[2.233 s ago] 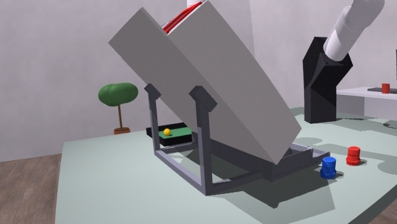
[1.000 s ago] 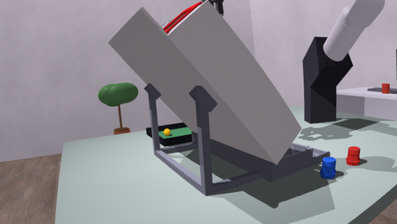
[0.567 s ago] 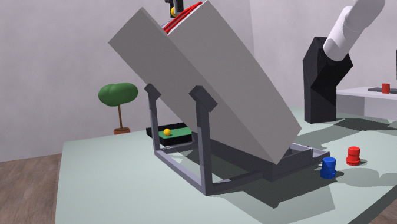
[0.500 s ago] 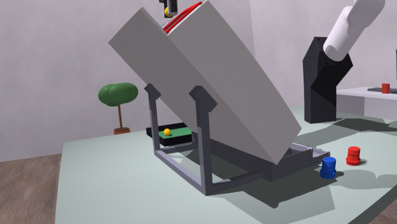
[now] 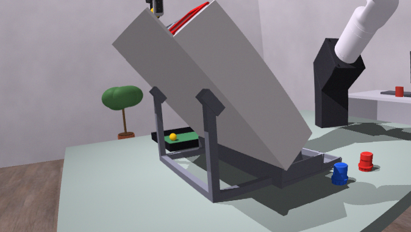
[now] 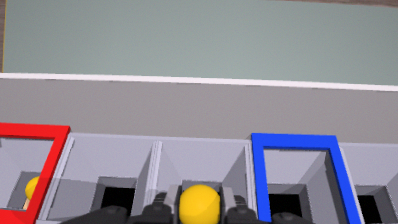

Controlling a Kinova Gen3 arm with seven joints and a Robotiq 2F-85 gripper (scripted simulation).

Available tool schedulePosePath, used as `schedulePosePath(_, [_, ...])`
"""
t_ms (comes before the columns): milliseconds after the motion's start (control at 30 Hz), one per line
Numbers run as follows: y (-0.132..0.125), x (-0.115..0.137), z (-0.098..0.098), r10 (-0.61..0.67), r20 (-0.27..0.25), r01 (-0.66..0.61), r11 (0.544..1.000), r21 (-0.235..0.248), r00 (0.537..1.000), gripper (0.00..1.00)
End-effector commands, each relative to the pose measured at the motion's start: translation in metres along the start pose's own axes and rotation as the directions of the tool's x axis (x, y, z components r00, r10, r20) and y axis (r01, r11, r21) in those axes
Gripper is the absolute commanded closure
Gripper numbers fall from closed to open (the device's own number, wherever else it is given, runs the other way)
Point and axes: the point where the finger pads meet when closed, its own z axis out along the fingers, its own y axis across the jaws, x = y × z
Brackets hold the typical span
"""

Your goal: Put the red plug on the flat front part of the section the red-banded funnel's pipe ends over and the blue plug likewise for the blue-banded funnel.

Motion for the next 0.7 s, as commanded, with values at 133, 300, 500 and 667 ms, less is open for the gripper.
schedulePosePath(133, [0.000,0.000,0.029,0.002,0.000,-0.002,1.000,-0.001,1.000,1.00])
schedulePosePath(300, [0.000,0.000,0.029,0.002,0.000,-0.002,1.000,-0.001,1.000,1.00])
schedulePosePath(500, [0.000,0.000,0.029,0.002,0.000,-0.002,1.000,-0.001,1.000,1.00])
schedulePosePath(667, [0.001,0.000,0.029,0.003,0.000,-0.003,1.000,-0.001,1.000,0.00])
